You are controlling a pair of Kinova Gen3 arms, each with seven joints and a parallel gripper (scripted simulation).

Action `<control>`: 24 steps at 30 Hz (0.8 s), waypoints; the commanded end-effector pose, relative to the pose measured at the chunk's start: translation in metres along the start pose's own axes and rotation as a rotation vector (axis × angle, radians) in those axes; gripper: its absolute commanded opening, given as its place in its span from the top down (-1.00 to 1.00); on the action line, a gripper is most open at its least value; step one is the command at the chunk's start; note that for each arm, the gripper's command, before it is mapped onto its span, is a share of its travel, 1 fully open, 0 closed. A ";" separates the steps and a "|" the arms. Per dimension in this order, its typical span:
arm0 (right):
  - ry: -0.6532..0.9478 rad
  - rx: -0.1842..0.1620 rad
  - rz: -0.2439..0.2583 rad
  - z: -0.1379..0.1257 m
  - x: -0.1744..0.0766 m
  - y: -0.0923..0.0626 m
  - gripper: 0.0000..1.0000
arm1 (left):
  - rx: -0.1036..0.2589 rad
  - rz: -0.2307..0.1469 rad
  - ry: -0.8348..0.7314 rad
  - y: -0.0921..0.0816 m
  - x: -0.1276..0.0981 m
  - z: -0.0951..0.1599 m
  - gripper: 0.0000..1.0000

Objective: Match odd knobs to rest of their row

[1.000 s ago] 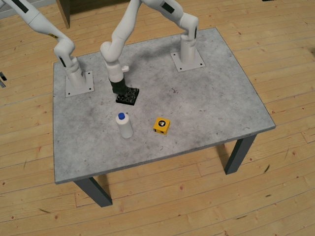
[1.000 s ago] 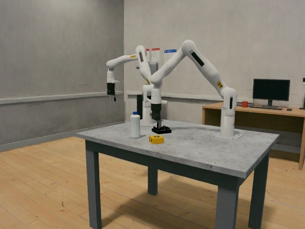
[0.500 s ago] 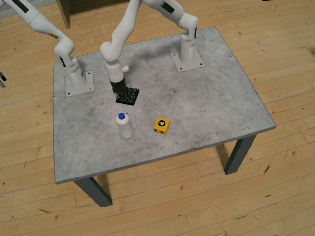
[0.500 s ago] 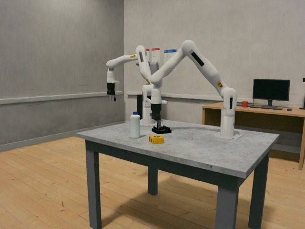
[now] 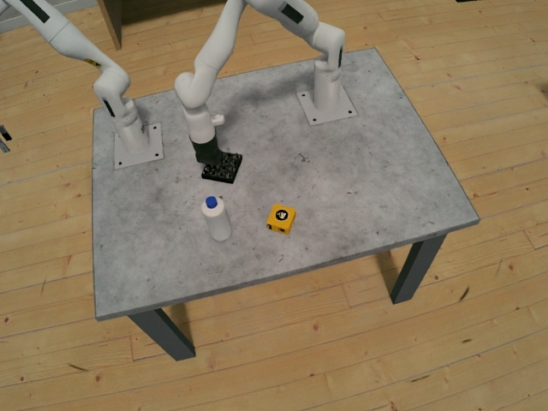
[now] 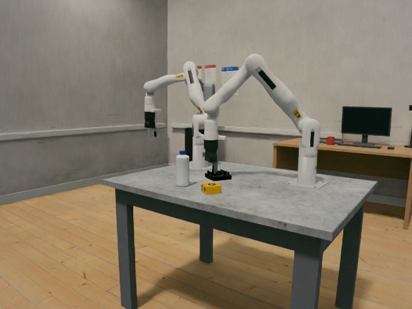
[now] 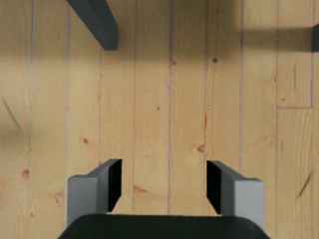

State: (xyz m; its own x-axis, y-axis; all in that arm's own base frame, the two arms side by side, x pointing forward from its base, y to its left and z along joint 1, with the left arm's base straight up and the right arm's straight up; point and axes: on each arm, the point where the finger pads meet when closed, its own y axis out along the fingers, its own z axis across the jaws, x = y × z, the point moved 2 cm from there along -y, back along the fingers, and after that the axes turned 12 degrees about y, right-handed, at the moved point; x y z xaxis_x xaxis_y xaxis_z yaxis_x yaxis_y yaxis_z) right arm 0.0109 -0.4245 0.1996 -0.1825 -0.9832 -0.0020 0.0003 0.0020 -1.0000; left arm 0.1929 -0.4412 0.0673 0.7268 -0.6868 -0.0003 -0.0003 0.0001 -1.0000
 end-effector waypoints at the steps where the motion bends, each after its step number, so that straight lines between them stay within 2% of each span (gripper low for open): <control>1: 0.000 0.000 -0.002 0.000 0.000 -0.001 -1.00 | -0.001 -0.002 -0.004 -0.001 0.001 0.000 0.40; 15: 0.000 0.000 -0.002 0.000 0.000 -0.001 -1.00 | -0.001 -0.002 -0.063 -0.001 0.001 0.000 0.40; 24: 0.000 0.000 -0.002 0.000 0.000 -0.001 -1.00 | -0.001 -0.002 -0.157 -0.001 0.001 0.000 0.40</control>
State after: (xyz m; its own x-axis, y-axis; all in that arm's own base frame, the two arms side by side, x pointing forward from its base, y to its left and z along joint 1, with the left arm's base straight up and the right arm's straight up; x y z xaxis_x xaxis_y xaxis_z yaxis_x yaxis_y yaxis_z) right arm 0.0109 -0.4245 0.1996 -0.1825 -0.9832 -0.0020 0.0003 0.0020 -1.0000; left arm 0.1929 -0.4412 0.0674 0.8144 -0.5803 -0.0005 -0.0006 0.0000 -1.0000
